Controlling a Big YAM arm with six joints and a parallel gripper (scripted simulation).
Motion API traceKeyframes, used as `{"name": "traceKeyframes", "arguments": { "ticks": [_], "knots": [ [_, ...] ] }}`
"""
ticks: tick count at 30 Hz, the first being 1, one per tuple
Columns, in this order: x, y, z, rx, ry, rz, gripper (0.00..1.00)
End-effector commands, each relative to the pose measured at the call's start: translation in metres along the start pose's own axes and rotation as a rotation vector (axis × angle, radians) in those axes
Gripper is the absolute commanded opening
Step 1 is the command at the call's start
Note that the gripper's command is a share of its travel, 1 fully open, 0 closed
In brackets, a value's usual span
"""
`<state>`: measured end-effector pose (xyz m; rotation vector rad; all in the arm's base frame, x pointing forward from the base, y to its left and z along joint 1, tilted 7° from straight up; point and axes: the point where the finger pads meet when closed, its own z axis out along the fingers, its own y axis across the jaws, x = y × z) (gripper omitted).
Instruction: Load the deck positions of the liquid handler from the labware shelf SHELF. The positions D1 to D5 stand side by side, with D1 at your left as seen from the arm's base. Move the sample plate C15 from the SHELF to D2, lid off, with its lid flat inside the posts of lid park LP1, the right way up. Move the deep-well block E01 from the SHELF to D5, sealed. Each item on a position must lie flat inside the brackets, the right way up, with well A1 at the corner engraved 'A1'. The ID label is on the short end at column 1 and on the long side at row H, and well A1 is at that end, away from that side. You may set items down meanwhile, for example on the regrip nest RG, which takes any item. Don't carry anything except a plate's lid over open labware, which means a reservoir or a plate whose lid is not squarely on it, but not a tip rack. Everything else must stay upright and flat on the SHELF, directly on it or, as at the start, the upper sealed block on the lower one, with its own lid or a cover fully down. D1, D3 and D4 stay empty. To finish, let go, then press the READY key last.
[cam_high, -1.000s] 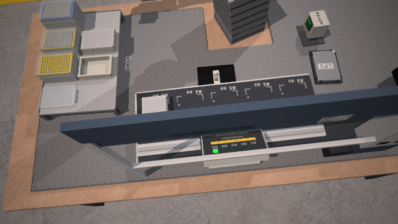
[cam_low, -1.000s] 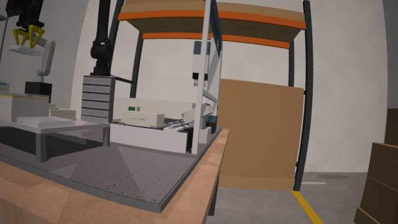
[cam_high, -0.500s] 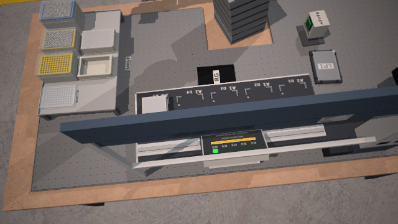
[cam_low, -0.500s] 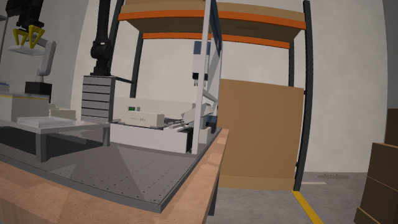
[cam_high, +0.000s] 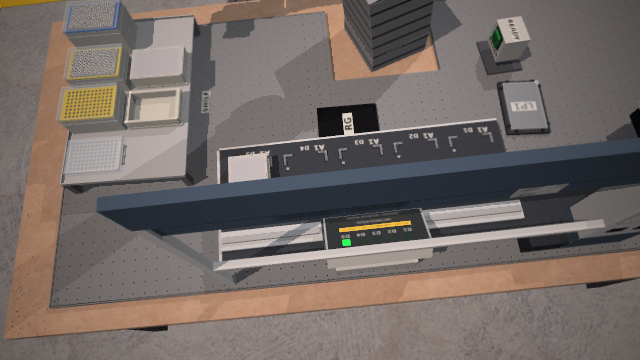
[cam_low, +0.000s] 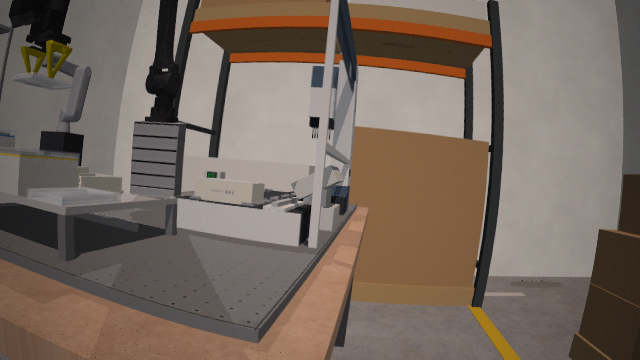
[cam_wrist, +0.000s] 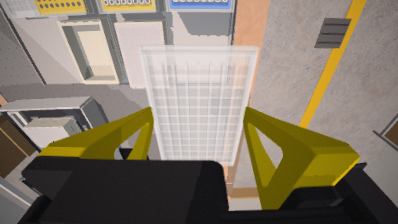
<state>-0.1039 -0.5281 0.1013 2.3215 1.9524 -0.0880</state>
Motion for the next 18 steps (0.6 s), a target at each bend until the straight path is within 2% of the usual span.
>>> {"name": "traceKeyframes", "arguments": {
  "ticks": [1,7,8,18],
  "knots": [
    [-0.011,-0.008,-0.026,0.002,-0.054,0.004,0.00],
    [-0.011,-0.008,-0.026,0.002,-0.054,0.004,0.00],
    [-0.004,-0.008,-0.022,0.002,-0.052,0.003,0.00],
    [0.013,-0.008,-0.021,0.002,-0.057,0.002,0.00]
  ]
}}
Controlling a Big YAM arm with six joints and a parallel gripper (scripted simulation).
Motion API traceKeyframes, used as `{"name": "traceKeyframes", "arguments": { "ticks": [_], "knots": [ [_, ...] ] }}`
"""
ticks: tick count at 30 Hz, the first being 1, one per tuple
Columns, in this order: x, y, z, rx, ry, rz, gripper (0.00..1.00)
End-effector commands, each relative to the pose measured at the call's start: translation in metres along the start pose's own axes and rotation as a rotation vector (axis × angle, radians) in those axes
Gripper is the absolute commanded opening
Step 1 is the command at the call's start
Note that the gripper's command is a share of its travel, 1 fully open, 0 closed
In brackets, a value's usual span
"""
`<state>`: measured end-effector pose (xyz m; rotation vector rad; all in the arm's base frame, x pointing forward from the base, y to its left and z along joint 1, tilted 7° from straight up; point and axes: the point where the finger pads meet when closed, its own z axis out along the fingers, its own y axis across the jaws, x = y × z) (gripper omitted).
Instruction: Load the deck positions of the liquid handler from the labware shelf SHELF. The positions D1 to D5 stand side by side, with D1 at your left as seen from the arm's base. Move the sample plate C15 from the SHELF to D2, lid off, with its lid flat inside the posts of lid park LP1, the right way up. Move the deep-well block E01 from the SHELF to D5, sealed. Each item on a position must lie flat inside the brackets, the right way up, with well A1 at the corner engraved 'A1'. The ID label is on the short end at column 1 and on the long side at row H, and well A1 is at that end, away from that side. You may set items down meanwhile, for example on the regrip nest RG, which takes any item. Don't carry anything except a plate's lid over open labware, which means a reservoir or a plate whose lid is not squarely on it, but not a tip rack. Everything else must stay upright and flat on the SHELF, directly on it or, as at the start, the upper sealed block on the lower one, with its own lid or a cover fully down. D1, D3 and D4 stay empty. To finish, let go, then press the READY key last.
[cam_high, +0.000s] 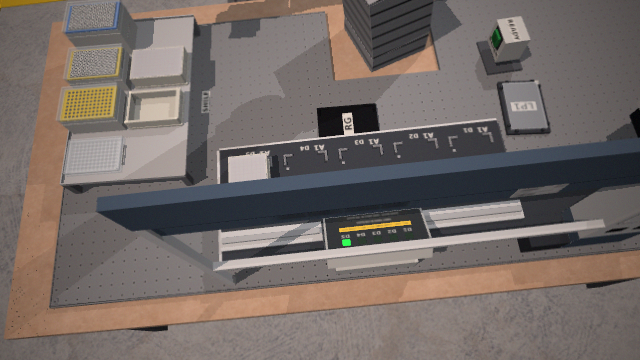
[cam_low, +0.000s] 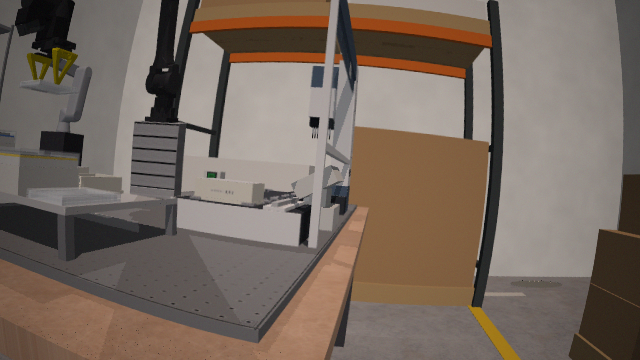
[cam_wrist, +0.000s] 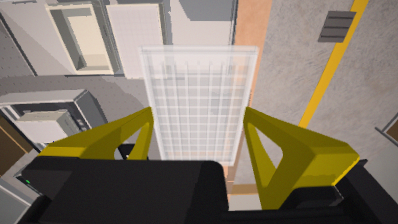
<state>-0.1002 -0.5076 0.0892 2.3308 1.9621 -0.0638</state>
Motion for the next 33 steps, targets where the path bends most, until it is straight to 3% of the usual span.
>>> {"name": "traceKeyframes", "arguments": {
  "ticks": [1,10,13,14,27,29,30,31,33],
  "knots": [
    [-0.006,-0.008,-0.031,0.003,-0.076,0.003,0.00],
    [0.015,-0.008,-0.029,0.002,-0.076,0.002,0.00],
    [0.012,-0.008,-0.034,0.003,-0.086,0.004,0.00],
    [0.020,-0.008,-0.028,0.003,-0.076,0.003,0.00],
    [0.050,-0.009,-0.026,0.002,-0.072,0.002,0.00],
    [0.050,-0.009,-0.026,0.002,-0.072,0.002,0.00],
    [0.041,-0.009,-0.036,0.004,-0.099,0.003,0.00],
    [0.055,-0.009,-0.025,0.002,-0.073,0.003,0.00],
    [0.062,-0.009,-0.025,0.002,-0.062,0.002,0.00]
  ]
}}
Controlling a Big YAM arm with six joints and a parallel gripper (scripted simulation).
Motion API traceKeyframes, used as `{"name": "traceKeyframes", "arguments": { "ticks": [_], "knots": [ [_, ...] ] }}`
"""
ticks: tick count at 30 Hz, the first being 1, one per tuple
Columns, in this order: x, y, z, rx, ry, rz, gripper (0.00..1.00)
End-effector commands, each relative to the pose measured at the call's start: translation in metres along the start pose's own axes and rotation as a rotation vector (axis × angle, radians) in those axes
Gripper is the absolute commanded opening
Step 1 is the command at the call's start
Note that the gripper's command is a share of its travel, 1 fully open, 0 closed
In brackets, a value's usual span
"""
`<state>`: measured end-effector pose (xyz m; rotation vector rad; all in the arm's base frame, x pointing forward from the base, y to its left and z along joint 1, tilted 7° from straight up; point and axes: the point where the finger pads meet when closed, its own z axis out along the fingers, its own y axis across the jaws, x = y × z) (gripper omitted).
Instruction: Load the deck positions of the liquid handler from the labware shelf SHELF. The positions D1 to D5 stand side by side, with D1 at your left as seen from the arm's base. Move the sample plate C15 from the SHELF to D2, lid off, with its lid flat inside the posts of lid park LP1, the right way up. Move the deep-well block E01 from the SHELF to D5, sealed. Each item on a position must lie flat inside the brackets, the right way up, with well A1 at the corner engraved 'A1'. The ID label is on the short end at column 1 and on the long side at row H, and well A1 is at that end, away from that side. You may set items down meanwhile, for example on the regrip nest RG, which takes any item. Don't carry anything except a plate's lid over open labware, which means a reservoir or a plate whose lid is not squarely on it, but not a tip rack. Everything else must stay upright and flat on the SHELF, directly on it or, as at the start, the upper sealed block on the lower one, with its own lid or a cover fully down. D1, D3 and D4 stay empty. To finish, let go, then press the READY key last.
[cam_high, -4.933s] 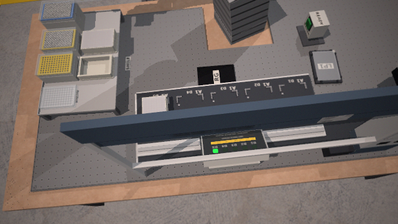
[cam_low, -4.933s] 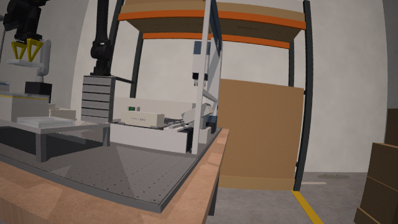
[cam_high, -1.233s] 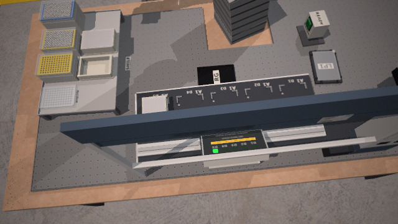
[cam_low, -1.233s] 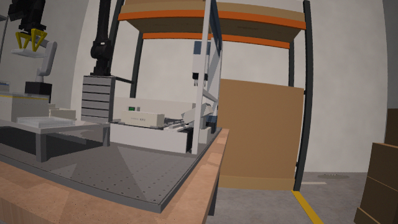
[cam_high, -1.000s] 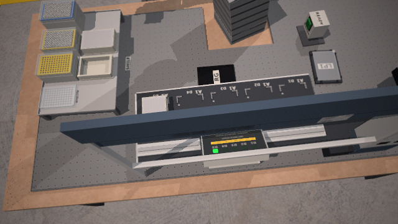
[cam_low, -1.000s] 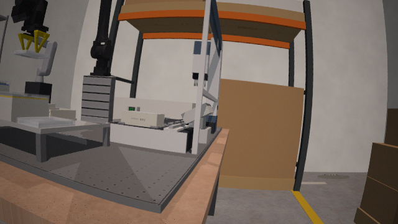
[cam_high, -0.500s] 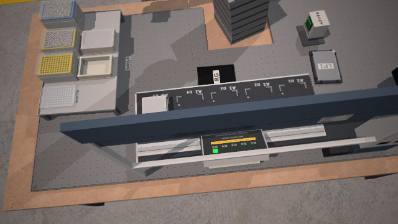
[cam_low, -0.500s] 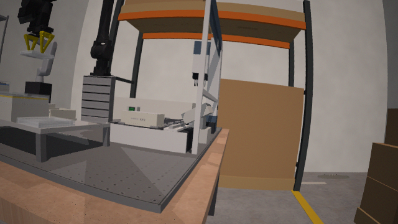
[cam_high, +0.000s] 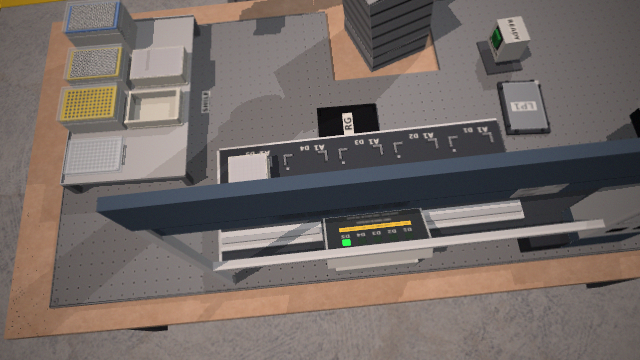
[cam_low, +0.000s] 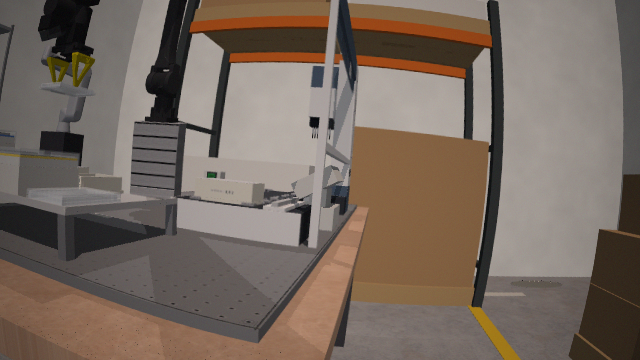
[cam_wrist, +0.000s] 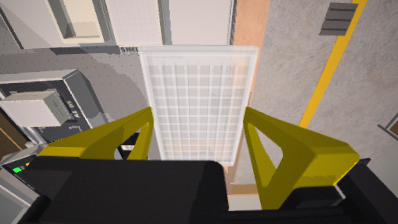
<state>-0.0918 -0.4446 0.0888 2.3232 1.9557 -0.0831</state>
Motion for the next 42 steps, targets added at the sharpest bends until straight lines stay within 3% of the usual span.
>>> {"name": "traceKeyframes", "arguments": {
  "ticks": [1,13,14,15,17,26,27,28,30,31,33,42],
  "knots": [
    [0.001,-0.007,-0.019,0.001,-0.047,0.003,0.00],
    [0.022,-0.007,-0.018,0.002,-0.054,0.002,0.00],
    [0.010,-0.008,-0.029,0.004,-0.085,0.004,0.00],
    [0.026,-0.007,-0.017,0.002,-0.055,0.003,0.00],
    [0.034,-0.007,-0.017,0.001,-0.043,0.003,0.00],
    [0.053,-0.008,-0.016,0.002,-0.050,0.002,0.00],
    [0.053,-0.008,-0.017,0.002,-0.050,0.004,0.00],
    [0.032,-0.008,-0.033,0.005,-0.096,0.002,0.00],
    [0.032,-0.008,-0.033,0.005,-0.096,0.002,0.00],
    [0.043,-0.008,-0.024,0.003,-0.071,0.004,0.00],
    [0.050,0.006,-0.017,-0.001,-0.047,0.001,0.00],
    [0.051,0.027,-0.019,0.000,-0.052,0.001,0.00]
  ]
}}
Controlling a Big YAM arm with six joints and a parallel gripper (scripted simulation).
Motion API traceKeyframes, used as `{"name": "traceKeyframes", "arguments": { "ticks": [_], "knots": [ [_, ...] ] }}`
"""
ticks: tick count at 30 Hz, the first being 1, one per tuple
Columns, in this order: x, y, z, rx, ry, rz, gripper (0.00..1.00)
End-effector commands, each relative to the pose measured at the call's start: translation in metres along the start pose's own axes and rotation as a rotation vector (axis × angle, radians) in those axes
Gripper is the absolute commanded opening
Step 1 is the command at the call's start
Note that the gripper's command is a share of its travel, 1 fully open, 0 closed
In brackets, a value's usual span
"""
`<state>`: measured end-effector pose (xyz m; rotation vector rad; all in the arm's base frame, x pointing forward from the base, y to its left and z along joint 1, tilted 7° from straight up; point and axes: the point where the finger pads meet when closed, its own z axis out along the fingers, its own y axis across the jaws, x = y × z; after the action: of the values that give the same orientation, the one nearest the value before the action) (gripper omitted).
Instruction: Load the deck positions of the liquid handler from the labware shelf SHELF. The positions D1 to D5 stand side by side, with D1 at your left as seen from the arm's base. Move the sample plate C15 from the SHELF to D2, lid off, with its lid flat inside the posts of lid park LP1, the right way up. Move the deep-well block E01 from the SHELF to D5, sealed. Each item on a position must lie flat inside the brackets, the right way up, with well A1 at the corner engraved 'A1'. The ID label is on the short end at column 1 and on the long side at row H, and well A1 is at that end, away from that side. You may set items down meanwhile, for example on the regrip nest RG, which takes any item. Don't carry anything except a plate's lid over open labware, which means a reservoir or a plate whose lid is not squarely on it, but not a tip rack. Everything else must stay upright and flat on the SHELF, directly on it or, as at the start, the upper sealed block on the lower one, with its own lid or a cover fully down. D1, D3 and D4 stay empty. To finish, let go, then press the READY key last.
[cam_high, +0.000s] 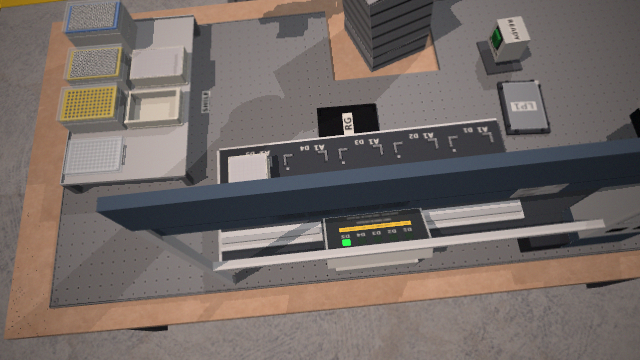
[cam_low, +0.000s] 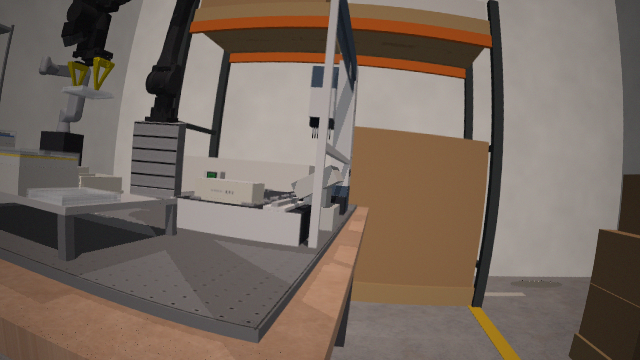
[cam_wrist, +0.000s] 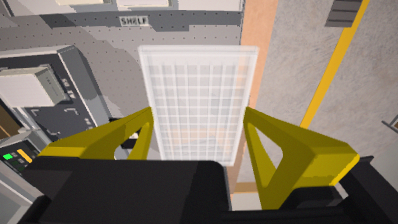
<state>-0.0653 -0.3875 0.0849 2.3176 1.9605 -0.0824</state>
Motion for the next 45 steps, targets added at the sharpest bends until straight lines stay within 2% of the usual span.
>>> {"name": "traceKeyframes", "arguments": {
  "ticks": [1,10,22,33,45],
  "knots": [
    [-0.011,0.013,-0.017,0.002,-0.054,0.005,0.00],
    [-0.012,0.030,-0.019,-0.001,-0.059,0.006,0.00],
    [-0.026,0.056,-0.031,-0.008,-0.091,0.005,0.00],
    [-0.019,0.082,-0.016,-0.005,-0.046,0.007,0.00],
    [-0.020,0.107,-0.018,-0.009,-0.049,0.007,0.00]
  ]
}}
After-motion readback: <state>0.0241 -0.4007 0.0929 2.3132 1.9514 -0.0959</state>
